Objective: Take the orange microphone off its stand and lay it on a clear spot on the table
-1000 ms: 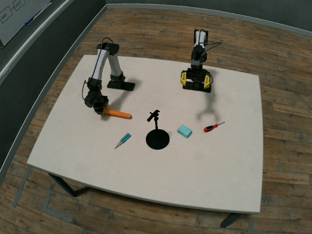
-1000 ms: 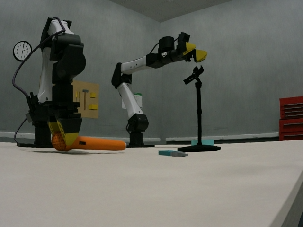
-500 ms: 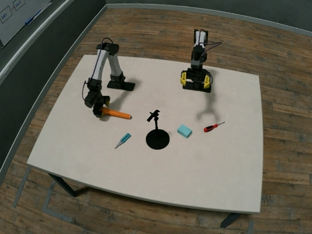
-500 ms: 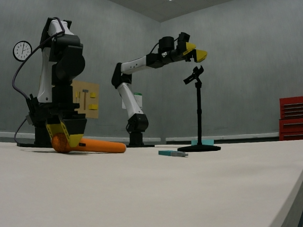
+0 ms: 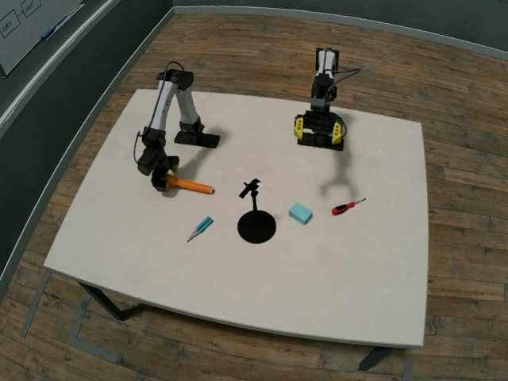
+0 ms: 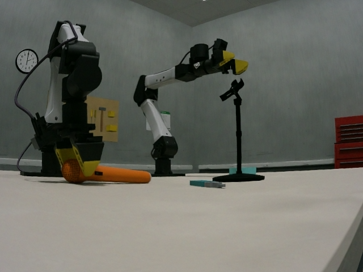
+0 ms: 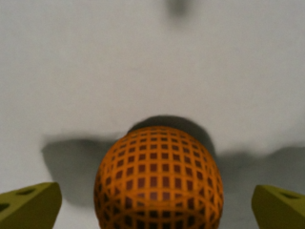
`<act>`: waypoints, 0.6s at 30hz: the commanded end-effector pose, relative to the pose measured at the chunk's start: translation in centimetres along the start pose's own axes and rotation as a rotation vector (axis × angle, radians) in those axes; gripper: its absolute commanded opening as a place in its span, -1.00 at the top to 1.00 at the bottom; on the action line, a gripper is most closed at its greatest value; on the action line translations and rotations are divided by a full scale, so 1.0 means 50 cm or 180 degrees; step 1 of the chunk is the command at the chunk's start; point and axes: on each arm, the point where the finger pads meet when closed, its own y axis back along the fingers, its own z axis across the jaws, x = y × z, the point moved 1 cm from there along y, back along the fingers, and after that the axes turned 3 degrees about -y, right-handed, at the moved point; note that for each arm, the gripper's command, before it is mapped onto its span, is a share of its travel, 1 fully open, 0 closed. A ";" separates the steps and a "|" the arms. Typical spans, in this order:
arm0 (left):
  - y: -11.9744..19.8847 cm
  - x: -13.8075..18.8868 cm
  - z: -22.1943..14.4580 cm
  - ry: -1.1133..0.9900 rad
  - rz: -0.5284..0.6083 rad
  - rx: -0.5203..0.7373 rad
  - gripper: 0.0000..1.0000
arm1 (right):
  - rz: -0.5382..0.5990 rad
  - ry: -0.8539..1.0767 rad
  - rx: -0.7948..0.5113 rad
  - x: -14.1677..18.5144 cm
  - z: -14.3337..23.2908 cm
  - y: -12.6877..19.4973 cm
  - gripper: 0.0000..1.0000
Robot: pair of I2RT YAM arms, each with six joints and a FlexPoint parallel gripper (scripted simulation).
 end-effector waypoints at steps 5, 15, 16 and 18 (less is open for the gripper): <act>0.003 -0.049 -0.006 -0.0027 -0.0186 0.0041 -0.97 | 0.0008 0.0043 -0.0152 0.005 0.020 0.028 -1.00; 0.003 -0.049 -0.006 -0.0027 -0.0186 0.0041 -0.97 | 0.0005 0.0036 -0.0140 0.003 0.018 0.043 -1.00; 0.003 -0.049 -0.006 -0.0027 -0.0186 0.0041 -0.97 | 0.0012 -0.0005 -0.0064 -0.003 0.001 0.066 -1.00; 0.003 -0.049 -0.006 -0.0027 -0.0186 0.0041 -0.97 | -0.0002 -0.0004 -0.0179 -0.005 0.019 0.072 -1.00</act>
